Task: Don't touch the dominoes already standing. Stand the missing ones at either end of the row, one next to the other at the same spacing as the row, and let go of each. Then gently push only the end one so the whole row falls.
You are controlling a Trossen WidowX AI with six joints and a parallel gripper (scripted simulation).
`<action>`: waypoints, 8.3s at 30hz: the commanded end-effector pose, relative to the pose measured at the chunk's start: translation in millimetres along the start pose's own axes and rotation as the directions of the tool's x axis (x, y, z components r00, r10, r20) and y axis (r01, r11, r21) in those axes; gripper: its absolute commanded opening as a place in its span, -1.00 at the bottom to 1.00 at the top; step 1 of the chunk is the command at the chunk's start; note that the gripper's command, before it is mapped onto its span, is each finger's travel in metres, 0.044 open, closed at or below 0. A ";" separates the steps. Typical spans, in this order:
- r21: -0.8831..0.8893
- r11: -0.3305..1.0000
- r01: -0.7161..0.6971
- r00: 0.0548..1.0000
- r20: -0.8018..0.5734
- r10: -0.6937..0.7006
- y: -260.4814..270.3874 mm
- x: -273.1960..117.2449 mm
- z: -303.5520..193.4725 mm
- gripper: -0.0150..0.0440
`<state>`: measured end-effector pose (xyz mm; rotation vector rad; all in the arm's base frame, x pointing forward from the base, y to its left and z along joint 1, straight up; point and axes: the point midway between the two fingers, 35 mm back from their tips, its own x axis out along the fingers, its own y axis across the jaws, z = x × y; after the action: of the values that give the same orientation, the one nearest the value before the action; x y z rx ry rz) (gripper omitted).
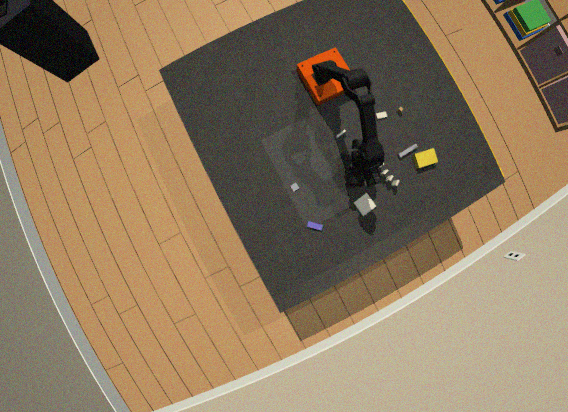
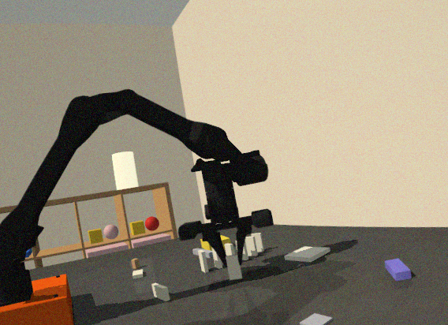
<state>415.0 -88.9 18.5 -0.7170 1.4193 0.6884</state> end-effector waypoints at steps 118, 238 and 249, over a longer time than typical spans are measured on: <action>0.871 0.491 -0.011 1.000 0.006 0.011 109.1 -132.7 72.4 1.00; 0.873 0.487 -0.014 1.000 0.001 0.026 269.9 -94.7 91.8 -0.13; 0.842 0.540 0.005 0.995 0.048 -0.083 264.9 -75.3 106.7 -0.13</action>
<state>266.8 155.6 98.3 0.1035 1.4762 -0.0889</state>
